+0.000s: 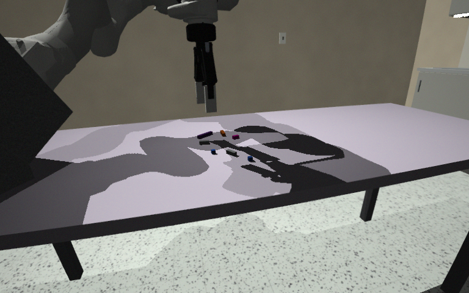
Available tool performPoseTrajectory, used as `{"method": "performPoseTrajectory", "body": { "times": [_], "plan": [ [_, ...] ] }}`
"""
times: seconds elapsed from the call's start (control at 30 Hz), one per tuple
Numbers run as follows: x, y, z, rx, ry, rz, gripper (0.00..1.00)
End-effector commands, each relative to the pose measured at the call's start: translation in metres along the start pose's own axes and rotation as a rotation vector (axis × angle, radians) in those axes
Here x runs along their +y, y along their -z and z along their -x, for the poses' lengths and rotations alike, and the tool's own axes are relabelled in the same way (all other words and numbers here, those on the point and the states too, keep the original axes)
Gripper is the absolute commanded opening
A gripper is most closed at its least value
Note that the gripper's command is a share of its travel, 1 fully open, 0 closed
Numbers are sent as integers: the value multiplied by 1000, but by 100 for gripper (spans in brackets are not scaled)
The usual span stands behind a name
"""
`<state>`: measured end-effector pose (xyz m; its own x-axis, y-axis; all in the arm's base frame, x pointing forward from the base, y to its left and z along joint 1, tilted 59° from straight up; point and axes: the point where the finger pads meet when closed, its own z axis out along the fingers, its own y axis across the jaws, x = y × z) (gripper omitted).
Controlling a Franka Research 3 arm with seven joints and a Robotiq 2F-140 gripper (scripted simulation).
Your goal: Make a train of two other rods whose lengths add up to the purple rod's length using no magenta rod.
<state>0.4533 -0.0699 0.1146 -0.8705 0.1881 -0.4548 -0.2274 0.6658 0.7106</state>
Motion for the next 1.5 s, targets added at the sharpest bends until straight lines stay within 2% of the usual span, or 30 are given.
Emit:
{"method": "performPoseTrajectory", "body": {
  "times": [0.0,1.47],
  "plan": [
    [-1,0,1,-10,137,9,100],
    [-34,-5,20,-9,840,1,100]
  ]
}}
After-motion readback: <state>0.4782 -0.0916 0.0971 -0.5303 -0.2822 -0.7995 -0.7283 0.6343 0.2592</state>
